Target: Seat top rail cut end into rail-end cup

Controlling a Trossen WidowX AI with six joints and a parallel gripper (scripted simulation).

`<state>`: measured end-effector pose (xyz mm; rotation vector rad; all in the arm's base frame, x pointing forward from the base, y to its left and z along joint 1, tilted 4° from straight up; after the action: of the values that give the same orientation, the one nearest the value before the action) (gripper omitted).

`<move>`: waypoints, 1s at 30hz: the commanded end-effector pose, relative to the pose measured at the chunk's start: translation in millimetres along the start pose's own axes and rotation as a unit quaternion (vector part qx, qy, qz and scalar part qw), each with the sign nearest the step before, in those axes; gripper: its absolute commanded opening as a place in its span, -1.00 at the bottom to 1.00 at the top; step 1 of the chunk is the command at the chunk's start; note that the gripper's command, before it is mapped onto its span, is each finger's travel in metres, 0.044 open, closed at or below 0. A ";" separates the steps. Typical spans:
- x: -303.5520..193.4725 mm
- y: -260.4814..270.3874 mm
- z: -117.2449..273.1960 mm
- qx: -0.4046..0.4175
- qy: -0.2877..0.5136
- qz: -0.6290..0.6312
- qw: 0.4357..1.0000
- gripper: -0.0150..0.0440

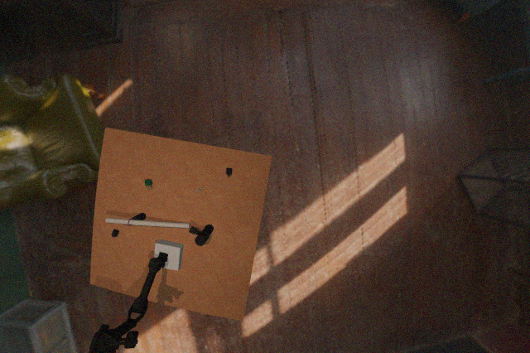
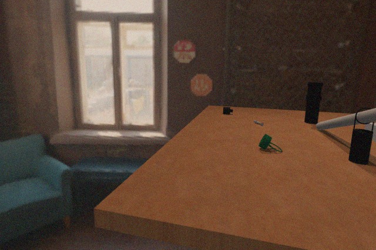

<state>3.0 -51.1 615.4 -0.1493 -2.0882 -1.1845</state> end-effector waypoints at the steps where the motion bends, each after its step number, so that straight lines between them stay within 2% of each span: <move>1: -2.2 0.6 -0.6 0.001 0.003 0.004 1.000 0.95; 2: -8.6 2.4 -2.3 0.006 0.011 0.016 1.000 1.00; 9: -95.6 13.6 -18.3 0.055 0.129 0.158 0.977 1.00; 15: -171.4 5.6 -22.9 0.086 0.246 0.260 0.930 1.00; 22: -256.6 -24.6 -14.4 0.108 0.401 0.355 0.838 1.00; 30: -334.9 -80.8 14.1 0.105 0.583 0.413 0.692 1.00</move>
<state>202.5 -10.2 384.9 -0.1876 -0.9690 -0.3114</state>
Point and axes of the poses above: the point midway between the two fingers, 35 mm back from their tips, its own z axis back along the fingers, its own y axis across the jaws, x = y × z, the point moved 9 cm from there along z, back along the fingers, and after that the axes turned 6 degrees about -z, right-handed, at the moved point
